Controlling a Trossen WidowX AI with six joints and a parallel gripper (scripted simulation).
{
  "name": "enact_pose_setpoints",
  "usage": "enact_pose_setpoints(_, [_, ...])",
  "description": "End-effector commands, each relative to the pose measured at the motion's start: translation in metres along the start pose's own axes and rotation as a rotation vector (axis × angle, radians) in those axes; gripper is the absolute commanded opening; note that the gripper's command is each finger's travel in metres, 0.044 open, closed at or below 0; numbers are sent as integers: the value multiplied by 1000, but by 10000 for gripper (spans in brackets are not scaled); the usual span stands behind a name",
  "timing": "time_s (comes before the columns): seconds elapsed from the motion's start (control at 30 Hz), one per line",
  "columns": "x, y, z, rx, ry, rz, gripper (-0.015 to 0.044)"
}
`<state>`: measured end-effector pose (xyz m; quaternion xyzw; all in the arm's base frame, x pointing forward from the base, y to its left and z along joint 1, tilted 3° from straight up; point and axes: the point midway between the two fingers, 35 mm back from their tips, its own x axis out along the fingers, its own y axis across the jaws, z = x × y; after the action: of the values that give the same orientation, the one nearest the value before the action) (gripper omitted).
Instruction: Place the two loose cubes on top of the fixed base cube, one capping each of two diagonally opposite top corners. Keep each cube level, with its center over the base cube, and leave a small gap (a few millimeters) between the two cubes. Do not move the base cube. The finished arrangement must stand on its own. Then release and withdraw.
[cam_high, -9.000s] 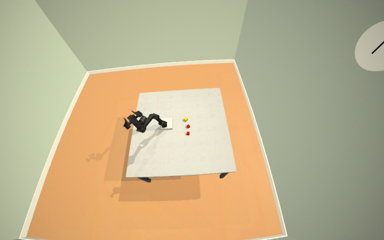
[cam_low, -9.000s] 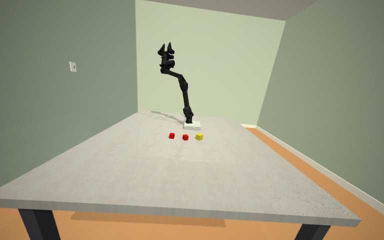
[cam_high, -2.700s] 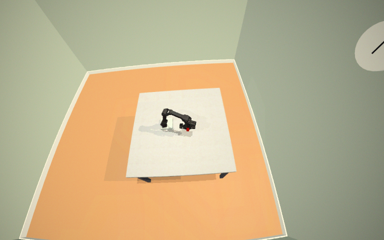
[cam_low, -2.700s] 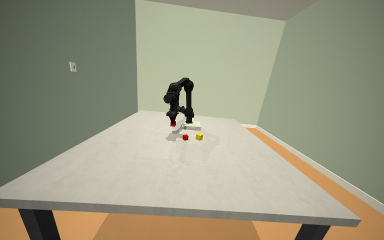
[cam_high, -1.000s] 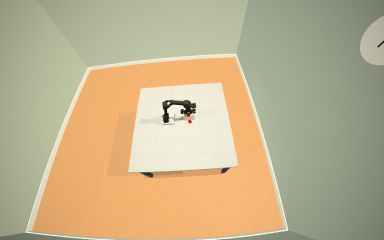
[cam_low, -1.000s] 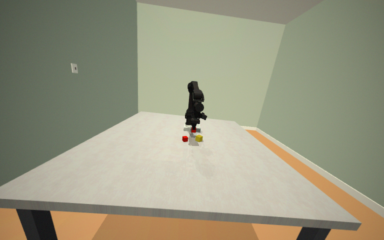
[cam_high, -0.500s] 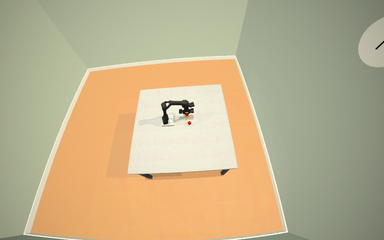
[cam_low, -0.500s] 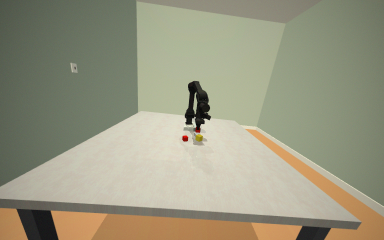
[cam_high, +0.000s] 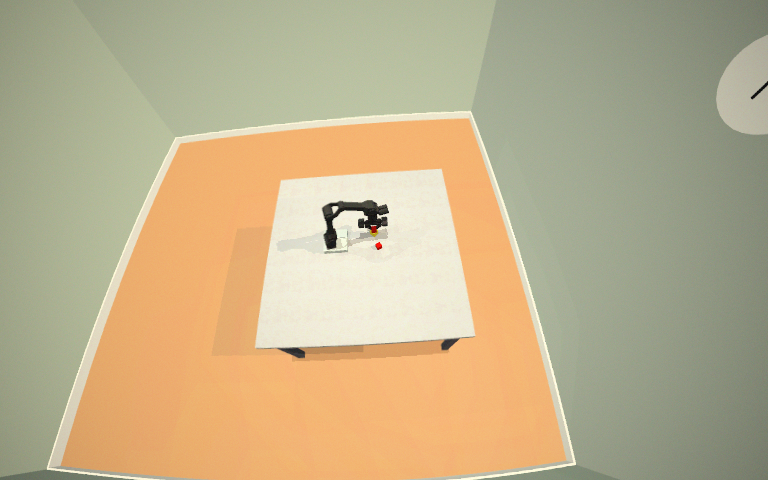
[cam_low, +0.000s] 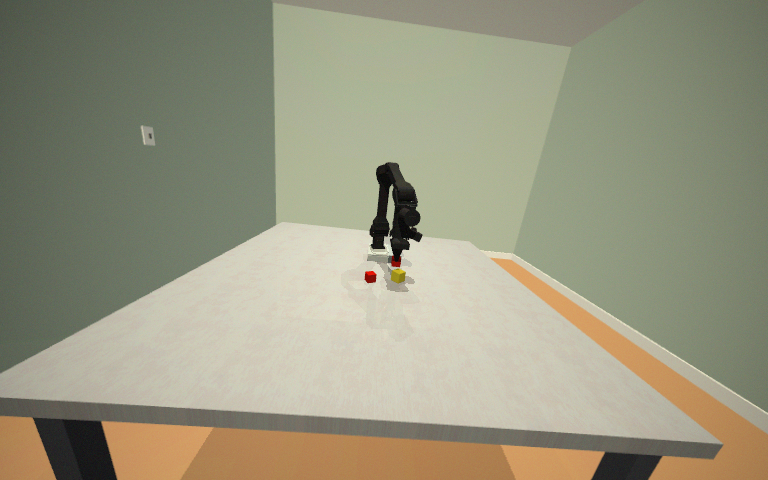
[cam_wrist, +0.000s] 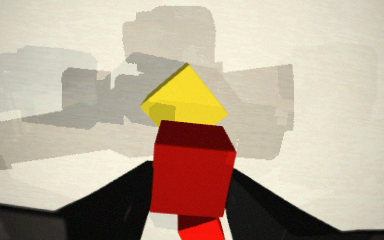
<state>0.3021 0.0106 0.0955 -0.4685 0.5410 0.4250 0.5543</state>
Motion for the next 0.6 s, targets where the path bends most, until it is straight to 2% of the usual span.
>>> enact_pose_setpoints(0.0, [12,2,-1,5,7,11,105])
enact_pose_setpoints(0.57, [21,3,-2,5,7,11,105])
